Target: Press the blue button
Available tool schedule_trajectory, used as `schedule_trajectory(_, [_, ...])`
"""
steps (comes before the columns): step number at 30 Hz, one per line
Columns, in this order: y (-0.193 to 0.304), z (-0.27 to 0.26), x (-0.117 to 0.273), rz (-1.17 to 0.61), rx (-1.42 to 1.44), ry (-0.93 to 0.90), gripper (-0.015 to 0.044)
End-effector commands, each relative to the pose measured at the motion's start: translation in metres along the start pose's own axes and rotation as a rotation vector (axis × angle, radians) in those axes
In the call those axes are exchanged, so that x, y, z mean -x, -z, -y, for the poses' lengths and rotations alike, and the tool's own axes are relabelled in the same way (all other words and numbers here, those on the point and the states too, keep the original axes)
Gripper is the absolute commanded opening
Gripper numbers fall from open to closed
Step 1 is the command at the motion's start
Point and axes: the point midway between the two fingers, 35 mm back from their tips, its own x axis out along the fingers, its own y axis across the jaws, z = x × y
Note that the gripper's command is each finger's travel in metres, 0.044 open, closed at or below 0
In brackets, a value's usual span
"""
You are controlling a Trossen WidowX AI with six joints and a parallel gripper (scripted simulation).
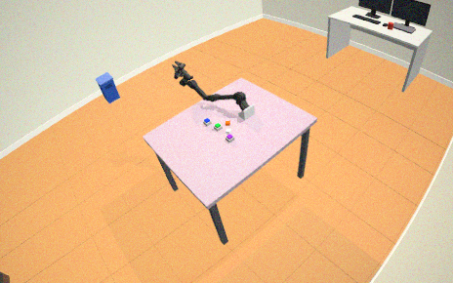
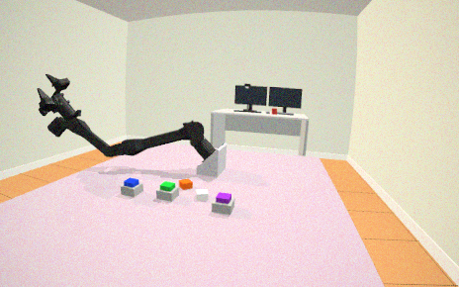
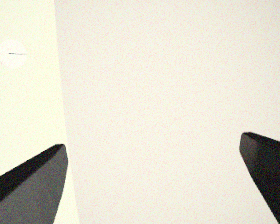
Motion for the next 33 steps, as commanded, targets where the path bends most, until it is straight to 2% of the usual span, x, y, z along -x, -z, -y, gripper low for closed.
schedule_trajectory(1, [0.005,0.004,-0.002,-0.003,0.016,0.012,0.0400])
schedule_trajectory(4, [0.057,0.057,-0.017,-0.037,0.201,0.158,0.0400])
schedule_trajectory(9, [0.090,0.110,-0.025,-0.058,0.365,0.290,0.0400])
schedule_trajectory(17, [0.123,0.254,-0.024,-0.077,0.782,0.646,0.0400])
schedule_trajectory(24, [0.090,0.373,0.004,-0.055,1.142,1.010,0.0400])
schedule_trajectory(29, [0.035,0.437,0.039,-0.017,1.375,1.310,0.0400])
schedule_trajectory(33, [-0.020,0.469,0.077,0.025,1.531,1.578,0.0400])
